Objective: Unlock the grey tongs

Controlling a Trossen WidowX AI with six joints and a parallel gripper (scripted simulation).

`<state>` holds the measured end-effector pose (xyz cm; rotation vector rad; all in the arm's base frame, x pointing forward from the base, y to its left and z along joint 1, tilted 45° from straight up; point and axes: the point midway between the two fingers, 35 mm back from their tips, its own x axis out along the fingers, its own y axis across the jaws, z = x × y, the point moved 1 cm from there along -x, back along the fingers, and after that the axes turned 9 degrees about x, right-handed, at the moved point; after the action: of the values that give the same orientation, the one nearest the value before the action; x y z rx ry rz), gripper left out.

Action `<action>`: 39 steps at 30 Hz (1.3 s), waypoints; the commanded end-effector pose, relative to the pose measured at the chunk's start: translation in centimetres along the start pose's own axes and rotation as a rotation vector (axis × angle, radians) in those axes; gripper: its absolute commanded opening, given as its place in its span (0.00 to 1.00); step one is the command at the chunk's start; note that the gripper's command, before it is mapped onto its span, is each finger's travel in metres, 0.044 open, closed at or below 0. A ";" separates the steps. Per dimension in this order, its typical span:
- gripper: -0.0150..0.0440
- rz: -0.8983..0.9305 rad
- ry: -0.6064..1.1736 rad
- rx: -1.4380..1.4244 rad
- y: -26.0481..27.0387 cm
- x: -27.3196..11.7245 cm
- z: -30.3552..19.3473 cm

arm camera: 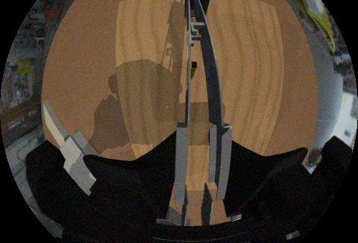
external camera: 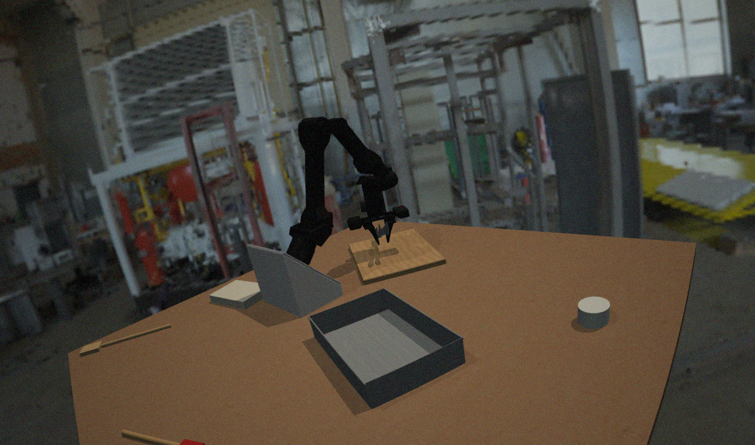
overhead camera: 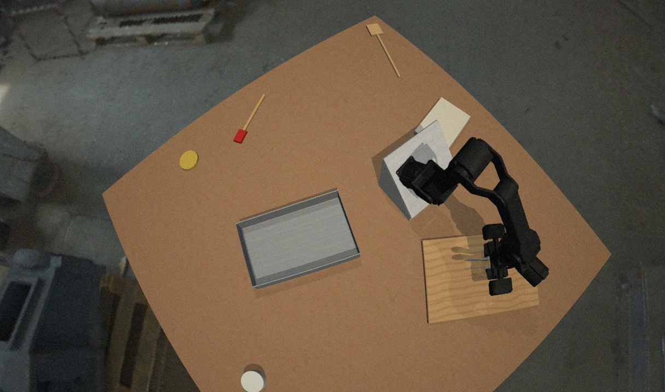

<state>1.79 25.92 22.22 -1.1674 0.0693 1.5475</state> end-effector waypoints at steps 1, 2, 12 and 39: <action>0.67 -0.001 -0.002 0.000 0.0 0.0 0.0; 0.71 -0.001 -0.002 0.000 0.0 0.0 0.0; 1.00 0.000 -0.001 0.001 0.0 -0.1 0.2; 1.00 0.018 -0.010 0.008 2.0 -12.5 14.4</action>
<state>-10.08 25.60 36.15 -1.1604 0.0790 1.5667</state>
